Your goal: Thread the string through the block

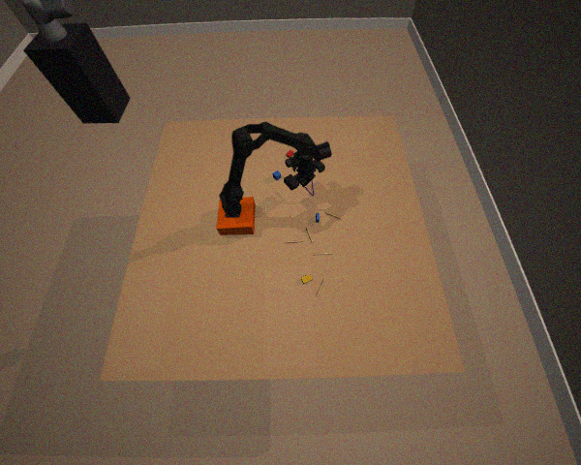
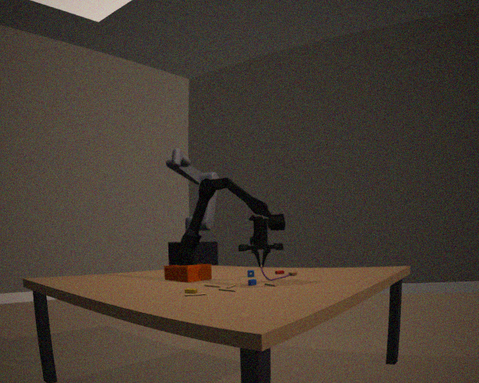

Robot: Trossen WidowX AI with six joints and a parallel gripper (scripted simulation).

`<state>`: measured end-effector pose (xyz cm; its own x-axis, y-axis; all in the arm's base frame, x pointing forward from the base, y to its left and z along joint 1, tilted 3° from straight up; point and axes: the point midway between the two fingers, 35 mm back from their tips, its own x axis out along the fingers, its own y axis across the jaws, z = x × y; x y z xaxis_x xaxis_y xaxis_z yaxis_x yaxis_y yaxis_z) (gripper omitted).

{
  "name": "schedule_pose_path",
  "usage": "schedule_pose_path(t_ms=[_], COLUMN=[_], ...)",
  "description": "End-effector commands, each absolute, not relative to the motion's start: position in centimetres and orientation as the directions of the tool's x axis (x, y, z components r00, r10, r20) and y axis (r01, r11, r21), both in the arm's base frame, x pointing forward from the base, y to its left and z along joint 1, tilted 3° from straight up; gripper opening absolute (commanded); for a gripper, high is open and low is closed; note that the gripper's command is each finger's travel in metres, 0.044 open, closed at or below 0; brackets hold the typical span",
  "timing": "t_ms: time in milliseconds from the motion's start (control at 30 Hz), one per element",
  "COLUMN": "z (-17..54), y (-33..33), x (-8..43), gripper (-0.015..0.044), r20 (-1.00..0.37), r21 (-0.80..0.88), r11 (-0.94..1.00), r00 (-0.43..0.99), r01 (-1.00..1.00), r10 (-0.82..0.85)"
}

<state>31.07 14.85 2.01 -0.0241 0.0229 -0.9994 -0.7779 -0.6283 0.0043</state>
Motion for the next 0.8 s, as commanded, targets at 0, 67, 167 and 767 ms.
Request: schedule_pose_path(t_ms=[0,67,167,767], z=[2.1,2.1,2.1,2.0], y=[14.5,14.3,14.0,12.2], x=[31.6,31.8,32.0,33.4], gripper=[0.0,0.0,0.0,0.0], r20=[-1.0,-1.0,-1.0,-1.0], r21=[0.002,0.002,0.002,0.002], r11=[-0.63,-0.63,-0.63,-0.629], r00=[-0.019,-0.019,-0.018,-0.016], r01=[-0.776,-0.776,-0.776,-0.777], r10=[0.021,0.021,0.02,0.017])
